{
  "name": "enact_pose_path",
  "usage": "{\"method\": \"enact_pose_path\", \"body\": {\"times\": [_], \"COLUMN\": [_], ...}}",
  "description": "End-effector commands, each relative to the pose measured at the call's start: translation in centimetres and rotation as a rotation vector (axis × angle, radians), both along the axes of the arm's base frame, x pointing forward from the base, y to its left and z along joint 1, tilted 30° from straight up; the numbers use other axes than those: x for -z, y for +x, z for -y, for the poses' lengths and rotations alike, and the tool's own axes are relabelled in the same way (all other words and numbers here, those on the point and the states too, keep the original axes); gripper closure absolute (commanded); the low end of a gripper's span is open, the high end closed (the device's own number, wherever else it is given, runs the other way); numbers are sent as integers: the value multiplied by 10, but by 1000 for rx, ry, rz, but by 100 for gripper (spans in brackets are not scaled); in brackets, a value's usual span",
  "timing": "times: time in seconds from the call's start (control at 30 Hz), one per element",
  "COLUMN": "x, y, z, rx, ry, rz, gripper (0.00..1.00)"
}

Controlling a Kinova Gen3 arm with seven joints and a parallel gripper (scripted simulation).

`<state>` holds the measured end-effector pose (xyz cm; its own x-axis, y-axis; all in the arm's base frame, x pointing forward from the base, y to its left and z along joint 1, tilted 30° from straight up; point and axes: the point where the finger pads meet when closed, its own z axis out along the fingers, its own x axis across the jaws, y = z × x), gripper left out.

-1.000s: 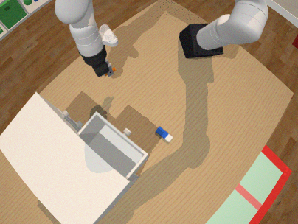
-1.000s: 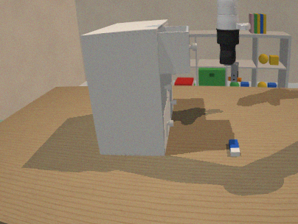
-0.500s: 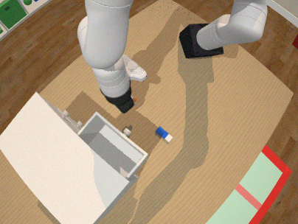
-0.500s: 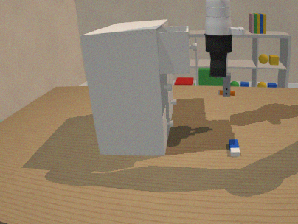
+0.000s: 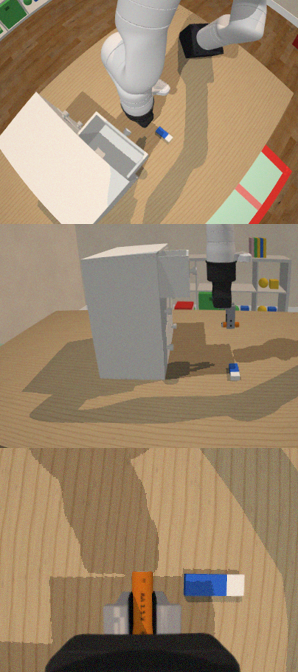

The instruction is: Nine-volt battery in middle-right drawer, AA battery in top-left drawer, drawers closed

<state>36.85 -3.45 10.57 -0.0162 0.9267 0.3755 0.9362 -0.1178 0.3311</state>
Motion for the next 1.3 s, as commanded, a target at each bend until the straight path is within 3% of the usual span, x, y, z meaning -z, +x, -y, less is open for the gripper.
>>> {"method": "enact_pose_path", "body": {"times": [0.0,0.53,1.27], "x": [-1,-16,-78], "y": [0,-6,-31], "z": [1,7,33], "rx": [-1,0,0], "ry": [-4,-6,-6], "rz": [2,0,0], "gripper": [69,69,69]}}
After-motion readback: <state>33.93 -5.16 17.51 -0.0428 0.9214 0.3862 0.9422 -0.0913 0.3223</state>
